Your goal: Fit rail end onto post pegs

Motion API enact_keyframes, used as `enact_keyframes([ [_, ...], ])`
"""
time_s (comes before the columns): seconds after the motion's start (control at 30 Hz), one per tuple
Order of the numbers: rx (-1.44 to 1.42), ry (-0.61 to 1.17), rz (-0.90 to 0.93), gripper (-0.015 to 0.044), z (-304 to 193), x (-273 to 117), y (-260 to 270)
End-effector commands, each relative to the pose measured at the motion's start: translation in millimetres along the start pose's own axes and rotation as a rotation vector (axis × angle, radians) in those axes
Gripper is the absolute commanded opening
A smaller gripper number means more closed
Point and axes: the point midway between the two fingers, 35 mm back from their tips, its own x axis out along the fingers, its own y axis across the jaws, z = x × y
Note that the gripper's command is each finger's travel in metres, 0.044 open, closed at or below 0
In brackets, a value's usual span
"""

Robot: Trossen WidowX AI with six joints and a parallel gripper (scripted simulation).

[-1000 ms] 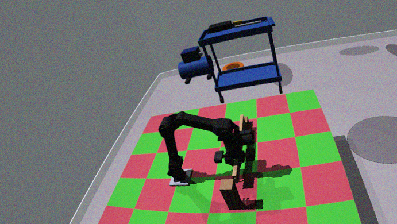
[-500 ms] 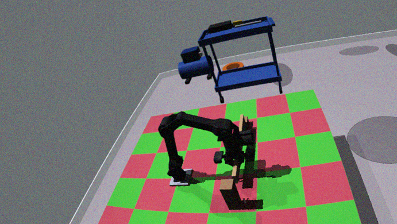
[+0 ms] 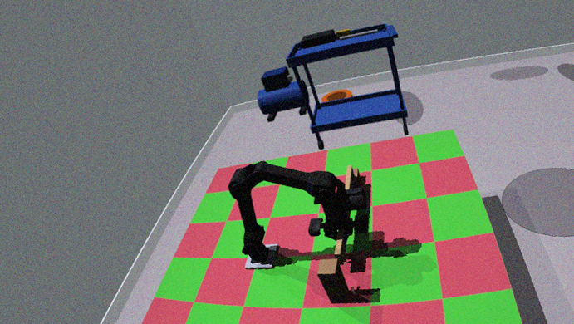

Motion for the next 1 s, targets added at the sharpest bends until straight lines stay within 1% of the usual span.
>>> enact_keyframes([
  [0.0, 0.000, -0.002, -0.008, 0.0000, 0.3, -0.5, -0.6],
  [0.97, 0.000, -0.002, -0.008, 0.0000, 0.3, -3.0, -0.4],
])
